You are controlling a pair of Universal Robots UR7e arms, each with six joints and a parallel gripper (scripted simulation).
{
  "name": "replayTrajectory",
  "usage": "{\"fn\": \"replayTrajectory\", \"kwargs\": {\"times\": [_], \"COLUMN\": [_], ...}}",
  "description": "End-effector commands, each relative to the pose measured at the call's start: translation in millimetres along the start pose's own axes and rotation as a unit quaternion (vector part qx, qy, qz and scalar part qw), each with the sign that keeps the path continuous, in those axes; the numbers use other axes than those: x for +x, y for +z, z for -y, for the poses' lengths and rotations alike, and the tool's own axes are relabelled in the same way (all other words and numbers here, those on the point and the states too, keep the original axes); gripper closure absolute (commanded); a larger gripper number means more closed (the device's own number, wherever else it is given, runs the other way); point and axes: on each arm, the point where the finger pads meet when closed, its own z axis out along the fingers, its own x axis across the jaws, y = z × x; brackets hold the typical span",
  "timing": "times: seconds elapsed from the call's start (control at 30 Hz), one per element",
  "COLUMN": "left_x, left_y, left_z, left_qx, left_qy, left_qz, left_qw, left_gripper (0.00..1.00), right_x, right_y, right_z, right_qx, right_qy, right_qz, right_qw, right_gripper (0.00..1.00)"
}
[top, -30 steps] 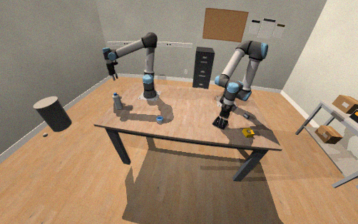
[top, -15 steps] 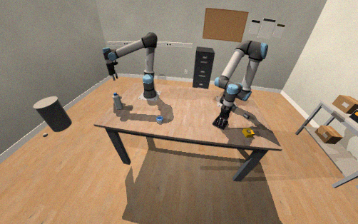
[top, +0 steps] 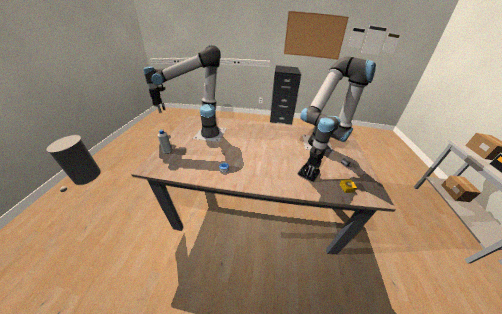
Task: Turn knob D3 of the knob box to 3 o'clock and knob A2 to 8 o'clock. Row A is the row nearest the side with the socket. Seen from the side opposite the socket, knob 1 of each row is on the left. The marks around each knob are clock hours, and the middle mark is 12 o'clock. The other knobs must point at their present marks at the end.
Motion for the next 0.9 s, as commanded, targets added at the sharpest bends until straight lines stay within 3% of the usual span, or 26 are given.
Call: {"fn": "replayTrajectory", "kwargs": {"times": [0.0,0.87], "left_x": [0.0,0.0], "left_y": [-0.4,-0.4], "left_z": [0.4,0.4], "left_qx": [0.001,0.001], "left_qy": [0.000,-0.009], "left_qz": [0.000,0.000], "left_qw": [1.000,1.000], "left_gripper": [0.70,0.70], "right_x": [0.1,0.1], "right_y": [-0.5,-0.5], "right_z": [-0.3,-0.3], "right_qx": [-0.001,-0.001], "right_qy": [0.000,0.000], "right_qz": [0.000,0.000], "right_qw": [1.000,1.000], "right_gripper": [0.00,0.00]}}
